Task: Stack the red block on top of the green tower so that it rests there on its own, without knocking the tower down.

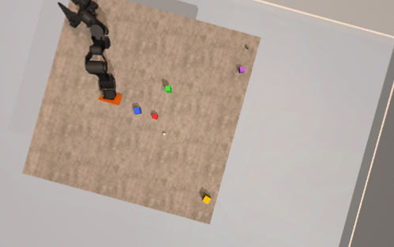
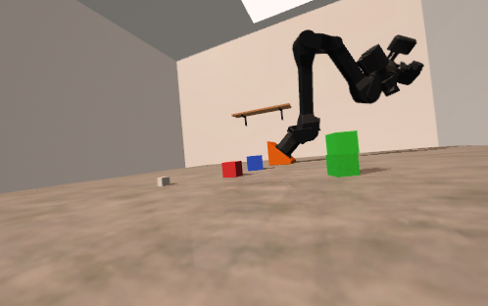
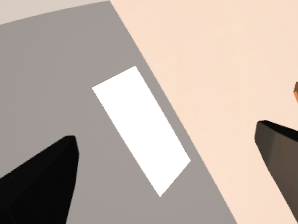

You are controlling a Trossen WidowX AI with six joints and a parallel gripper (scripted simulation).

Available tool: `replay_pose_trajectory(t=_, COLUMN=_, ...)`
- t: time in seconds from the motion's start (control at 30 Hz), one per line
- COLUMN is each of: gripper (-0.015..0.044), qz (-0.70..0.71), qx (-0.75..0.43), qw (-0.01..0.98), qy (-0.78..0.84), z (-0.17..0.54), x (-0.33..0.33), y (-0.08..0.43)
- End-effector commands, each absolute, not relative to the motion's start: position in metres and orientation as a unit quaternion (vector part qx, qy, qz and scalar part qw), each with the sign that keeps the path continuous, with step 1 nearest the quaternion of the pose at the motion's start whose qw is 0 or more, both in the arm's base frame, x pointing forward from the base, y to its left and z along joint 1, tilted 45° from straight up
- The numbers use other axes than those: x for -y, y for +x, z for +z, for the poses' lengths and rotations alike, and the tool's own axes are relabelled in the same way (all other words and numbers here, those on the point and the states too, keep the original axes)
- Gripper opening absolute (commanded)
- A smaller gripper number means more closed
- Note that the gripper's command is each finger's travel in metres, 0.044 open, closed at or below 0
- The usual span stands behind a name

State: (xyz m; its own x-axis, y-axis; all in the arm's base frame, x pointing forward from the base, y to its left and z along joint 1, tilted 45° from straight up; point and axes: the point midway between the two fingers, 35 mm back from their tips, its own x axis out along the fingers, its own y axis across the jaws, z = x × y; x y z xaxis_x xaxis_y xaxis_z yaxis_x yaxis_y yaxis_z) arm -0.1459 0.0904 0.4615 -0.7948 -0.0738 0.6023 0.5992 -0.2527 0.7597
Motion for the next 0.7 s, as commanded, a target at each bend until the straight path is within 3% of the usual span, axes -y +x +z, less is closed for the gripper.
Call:
replay_pose_trajectory(t=0.0, gripper=0.0426, qz=-0.757, qx=0.569, qw=0.221, qy=-0.232, z=0.462, x=-0.091, y=-0.146)
replay_pose_trajectory(t=0.33, gripper=0.044, qz=-0.78, qx=0.532, qw=0.087, qy=-0.318, z=0.466, x=-0.162, y=-0.125)
replay_pose_trajectory(t=0.67, gripper=0.044, qz=-0.78, qx=0.47, qw=-0.097, qy=-0.403, z=0.46, x=-0.243, y=-0.067)
